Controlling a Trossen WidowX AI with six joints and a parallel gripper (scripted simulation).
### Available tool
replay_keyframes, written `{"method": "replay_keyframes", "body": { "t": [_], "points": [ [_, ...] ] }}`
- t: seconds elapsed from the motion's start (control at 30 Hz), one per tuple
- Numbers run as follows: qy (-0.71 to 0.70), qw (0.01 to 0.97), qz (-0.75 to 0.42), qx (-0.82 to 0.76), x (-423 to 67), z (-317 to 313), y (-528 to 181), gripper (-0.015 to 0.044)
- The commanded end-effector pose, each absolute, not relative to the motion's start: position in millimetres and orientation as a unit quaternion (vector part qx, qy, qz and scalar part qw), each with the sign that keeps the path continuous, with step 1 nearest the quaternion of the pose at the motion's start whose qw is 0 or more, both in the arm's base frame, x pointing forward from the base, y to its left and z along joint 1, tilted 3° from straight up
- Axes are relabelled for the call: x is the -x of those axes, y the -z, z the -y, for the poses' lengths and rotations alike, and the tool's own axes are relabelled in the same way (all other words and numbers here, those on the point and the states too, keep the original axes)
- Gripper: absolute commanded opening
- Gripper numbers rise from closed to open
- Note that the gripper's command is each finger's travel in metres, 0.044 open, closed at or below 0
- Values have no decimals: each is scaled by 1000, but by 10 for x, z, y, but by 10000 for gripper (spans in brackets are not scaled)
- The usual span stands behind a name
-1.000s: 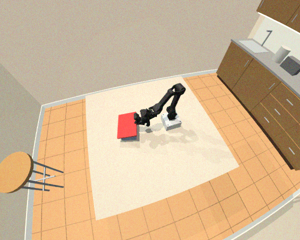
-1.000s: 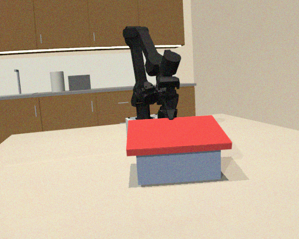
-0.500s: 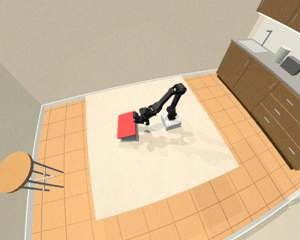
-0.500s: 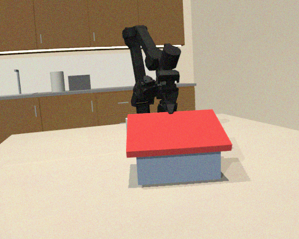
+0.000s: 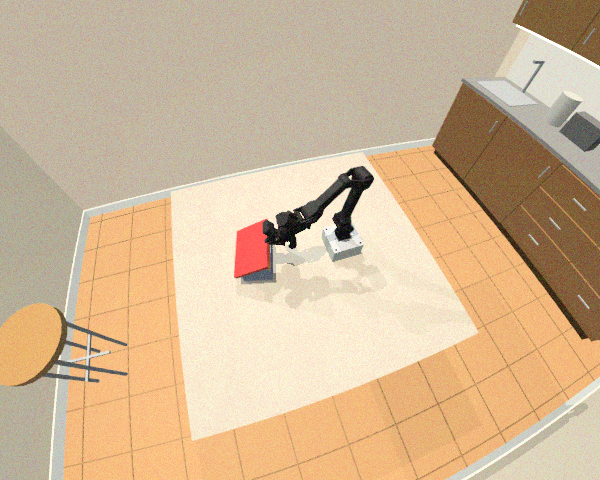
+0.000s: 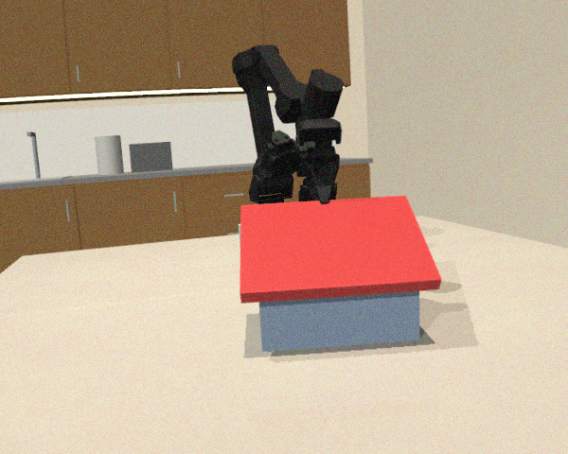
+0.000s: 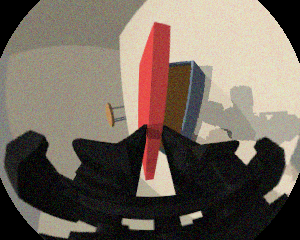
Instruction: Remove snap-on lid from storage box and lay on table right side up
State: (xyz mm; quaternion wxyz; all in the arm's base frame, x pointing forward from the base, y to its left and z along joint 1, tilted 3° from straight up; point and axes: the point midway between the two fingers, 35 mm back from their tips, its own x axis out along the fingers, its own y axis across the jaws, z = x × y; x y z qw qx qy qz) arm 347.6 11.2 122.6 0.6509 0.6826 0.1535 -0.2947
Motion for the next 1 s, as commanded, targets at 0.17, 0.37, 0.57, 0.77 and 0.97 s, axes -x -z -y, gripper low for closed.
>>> {"method": "replay_keyframes", "body": {
  "t": [0.17, 0.37, 0.57, 0.77, 0.97],
  "points": [
    [289, 653, -151, -684, -3582, -102, -1397, 0],
    [289, 653, -151, -684, -3615, -97, -1478, 0],
    [289, 653, -151, -684, -3618, -98, -1557, 0],
    [289, 653, -151, -684, -3668, -90, -1640, 0],
    [288, 653, -151, -684, -3728, -79, -1723, 0]
  ]
}}
